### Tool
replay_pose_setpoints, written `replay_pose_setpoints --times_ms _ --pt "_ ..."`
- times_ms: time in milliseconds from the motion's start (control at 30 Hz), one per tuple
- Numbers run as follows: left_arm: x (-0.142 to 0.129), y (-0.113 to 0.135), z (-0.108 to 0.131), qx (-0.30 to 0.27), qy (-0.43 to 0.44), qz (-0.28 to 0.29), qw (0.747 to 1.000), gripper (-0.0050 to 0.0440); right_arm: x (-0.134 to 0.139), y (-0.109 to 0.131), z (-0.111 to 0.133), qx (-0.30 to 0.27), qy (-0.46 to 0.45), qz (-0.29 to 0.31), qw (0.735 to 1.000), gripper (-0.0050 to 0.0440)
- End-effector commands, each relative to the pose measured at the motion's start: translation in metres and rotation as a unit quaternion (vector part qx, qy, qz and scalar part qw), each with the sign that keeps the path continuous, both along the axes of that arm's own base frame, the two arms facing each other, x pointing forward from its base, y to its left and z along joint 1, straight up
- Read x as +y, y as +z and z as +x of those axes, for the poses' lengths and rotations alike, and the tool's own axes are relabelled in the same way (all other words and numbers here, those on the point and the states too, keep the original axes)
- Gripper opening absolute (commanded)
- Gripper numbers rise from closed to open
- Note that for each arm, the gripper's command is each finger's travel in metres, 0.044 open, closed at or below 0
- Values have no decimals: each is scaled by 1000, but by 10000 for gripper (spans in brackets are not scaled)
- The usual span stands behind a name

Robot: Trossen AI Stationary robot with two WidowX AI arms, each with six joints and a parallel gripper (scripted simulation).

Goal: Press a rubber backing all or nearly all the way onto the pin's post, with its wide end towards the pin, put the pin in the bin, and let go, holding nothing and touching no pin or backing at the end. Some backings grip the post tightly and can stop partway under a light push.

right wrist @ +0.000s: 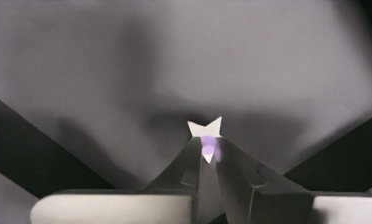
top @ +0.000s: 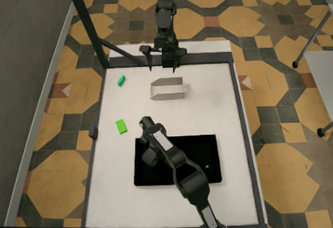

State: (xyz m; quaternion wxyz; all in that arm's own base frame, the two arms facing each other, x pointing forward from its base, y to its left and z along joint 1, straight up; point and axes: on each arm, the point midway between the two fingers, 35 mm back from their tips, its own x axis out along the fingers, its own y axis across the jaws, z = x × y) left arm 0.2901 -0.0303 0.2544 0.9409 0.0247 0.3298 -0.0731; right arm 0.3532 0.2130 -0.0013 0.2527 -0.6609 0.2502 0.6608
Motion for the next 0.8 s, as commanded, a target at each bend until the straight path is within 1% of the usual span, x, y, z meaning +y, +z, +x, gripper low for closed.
replay_pose_setpoints --times_ms 0,533,567,767 --pt "0 9 0 -12 0 0 1000 440 1 -5 -1 1 1 -1 1000 -50" --pt "0 9 0 -12 0 0 1000 440 1 -13 -1 1 1 -1 1000 -50" --pt "0 9 0 -12 0 0 1000 440 4 -8 5 -6 1 2 1000 -50" --pt "0 9 0 -12 0 0 1000 440 5 -11 5 1 1 -3 1000 -50"
